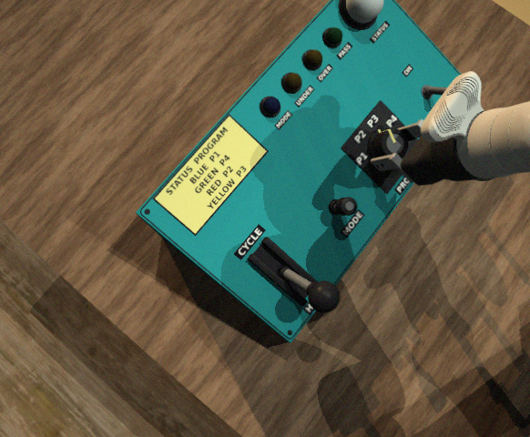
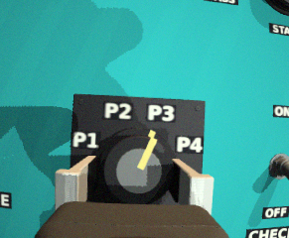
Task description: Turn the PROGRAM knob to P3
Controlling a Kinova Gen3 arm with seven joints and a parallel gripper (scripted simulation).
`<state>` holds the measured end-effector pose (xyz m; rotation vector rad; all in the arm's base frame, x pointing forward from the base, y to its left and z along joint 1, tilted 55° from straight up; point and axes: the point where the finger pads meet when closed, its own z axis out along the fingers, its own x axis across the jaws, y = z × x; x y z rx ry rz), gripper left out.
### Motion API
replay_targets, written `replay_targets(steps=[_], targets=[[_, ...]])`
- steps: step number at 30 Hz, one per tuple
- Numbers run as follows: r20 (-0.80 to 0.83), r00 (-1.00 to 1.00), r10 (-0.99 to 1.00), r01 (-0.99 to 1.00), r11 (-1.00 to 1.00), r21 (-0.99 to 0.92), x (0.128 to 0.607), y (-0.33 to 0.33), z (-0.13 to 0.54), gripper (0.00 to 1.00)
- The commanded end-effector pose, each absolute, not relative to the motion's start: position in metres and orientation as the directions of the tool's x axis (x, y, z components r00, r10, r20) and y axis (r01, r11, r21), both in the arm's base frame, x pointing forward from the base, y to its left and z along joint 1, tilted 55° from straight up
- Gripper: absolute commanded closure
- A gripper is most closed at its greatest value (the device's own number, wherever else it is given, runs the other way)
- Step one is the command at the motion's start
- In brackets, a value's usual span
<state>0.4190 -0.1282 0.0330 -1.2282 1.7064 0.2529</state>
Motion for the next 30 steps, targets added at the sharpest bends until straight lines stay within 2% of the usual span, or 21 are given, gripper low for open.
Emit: replay_targets(steps=[1, 18, 30], targets=[[-0.798, 0.002, -0.603, -0.817, 0.459, -0.349, 0.420, -0.121, 0.035, 0.00], [-0.798, 0.002, -0.603, -0.817, 0.459, -0.349, 0.403, -0.140, 0.050, 0.00], [-0.798, 0.002, -0.603, -0.817, 0.459, -0.349, 0.363, -0.184, 0.083, 0.00]])
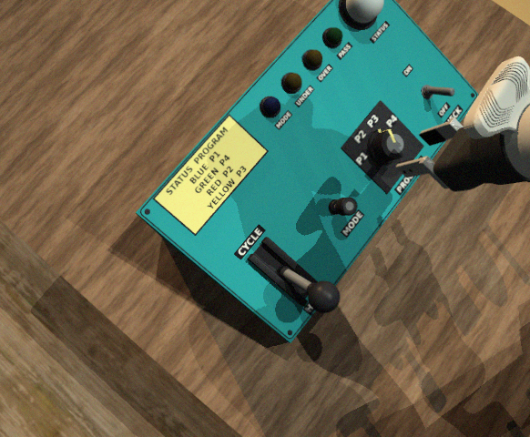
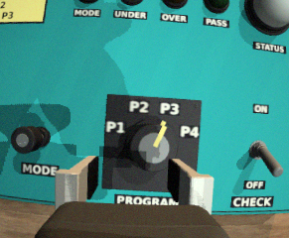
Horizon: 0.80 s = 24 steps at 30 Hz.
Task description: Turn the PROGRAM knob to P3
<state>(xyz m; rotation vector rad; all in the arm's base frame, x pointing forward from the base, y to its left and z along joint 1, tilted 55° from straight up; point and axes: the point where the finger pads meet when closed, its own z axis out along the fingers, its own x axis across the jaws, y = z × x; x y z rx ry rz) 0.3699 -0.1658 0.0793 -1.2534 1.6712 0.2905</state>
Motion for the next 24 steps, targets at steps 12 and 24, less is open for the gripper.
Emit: replay_targets(steps=[12, 24], targets=[[-0.798, 0.002, -0.603, -0.817, 0.459, -0.349, 0.338, -0.212, 0.105, 0.00], [-0.798, 0.002, -0.603, -0.817, 0.459, -0.349, 0.334, -0.218, 0.109, 0.00]])
